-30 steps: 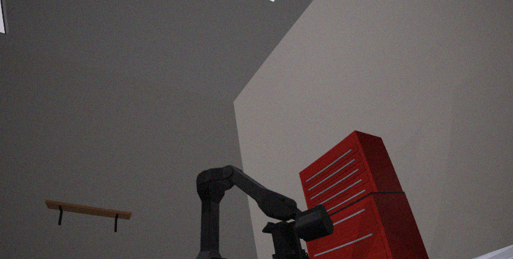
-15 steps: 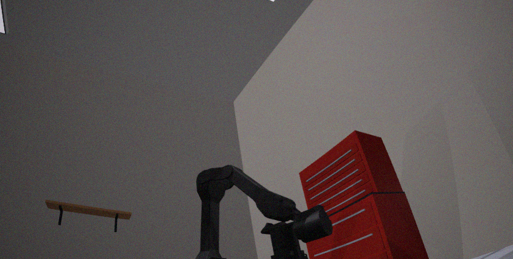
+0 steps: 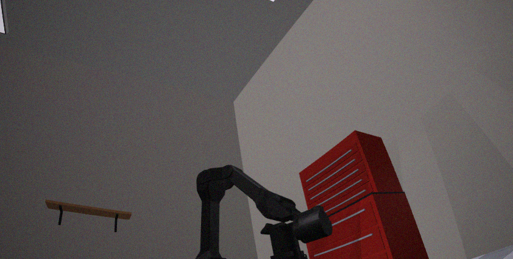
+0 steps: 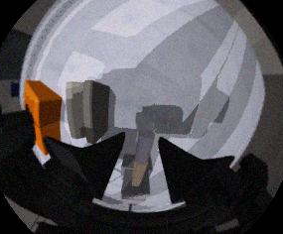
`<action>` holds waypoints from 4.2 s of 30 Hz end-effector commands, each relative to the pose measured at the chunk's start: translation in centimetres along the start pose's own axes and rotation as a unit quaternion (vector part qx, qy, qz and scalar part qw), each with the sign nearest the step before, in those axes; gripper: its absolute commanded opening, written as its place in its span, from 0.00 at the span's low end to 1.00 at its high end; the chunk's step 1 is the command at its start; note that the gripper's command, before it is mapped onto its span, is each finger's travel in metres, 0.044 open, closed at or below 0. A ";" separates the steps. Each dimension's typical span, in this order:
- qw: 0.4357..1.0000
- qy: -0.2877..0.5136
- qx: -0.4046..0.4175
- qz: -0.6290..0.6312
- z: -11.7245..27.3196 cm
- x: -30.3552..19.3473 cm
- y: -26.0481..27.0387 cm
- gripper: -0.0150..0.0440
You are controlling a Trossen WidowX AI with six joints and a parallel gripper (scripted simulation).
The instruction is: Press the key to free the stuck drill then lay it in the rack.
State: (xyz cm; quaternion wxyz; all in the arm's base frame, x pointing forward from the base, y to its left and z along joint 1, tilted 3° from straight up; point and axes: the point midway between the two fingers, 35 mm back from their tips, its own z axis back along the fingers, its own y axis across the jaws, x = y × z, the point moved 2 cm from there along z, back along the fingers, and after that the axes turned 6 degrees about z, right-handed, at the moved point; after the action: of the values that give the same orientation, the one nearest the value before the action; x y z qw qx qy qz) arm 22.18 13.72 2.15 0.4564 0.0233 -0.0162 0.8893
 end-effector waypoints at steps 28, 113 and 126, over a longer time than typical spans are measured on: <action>1.000 0.001 0.001 0.002 0.3 0.6 0.0 0.25; 1.000 -0.002 0.000 0.003 2.7 6.5 -0.2 0.25; 1.000 -0.002 0.000 0.002 3.2 6.5 -0.1 0.25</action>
State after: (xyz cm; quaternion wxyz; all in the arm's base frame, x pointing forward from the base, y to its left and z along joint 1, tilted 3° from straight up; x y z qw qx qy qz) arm 18.55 18.84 5.45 0.4568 0.0254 -0.0142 0.8891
